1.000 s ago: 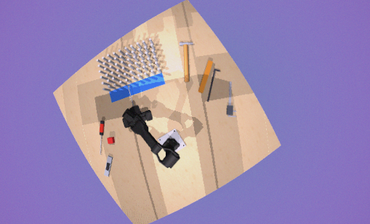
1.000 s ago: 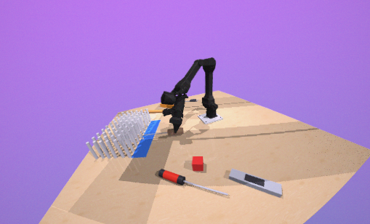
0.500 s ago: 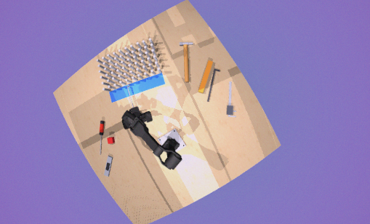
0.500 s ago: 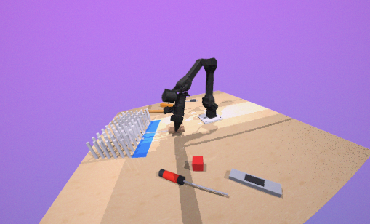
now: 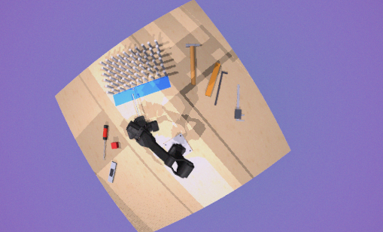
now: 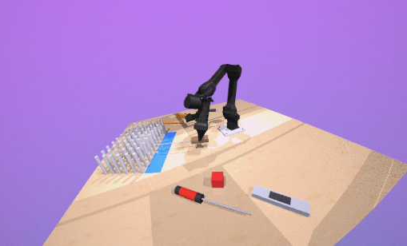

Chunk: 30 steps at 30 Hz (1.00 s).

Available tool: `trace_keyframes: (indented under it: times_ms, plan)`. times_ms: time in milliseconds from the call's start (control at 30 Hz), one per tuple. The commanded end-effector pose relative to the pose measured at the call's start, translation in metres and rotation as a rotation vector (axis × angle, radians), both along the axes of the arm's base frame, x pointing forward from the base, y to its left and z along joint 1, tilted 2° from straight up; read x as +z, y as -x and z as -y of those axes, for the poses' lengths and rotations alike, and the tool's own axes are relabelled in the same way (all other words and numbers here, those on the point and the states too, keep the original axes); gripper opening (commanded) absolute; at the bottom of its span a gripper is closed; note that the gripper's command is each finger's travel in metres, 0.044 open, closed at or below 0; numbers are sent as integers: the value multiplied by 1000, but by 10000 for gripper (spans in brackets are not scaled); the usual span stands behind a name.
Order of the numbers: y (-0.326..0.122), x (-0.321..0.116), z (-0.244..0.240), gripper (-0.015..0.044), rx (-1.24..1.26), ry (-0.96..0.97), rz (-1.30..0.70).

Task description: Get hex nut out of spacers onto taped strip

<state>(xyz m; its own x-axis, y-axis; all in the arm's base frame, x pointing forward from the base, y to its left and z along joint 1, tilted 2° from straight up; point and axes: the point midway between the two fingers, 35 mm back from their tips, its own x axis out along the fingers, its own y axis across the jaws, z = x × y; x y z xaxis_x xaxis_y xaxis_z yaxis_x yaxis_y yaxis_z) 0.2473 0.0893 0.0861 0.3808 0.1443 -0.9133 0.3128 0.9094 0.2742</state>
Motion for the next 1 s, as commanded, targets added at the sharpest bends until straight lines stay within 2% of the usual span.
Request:
trace_keyframes:
  times_ms: [0, 767, 800, 967]
  plan:
    - [-5, 19, -1, 0, -6, -1, 17]
    - [-1, 120, 0, 0, -6, -1, 17]
    - [-3, 105, -2, 0, -2, -3, 9]
    - [-4, 110, -19, 0, -45, -8, -20]
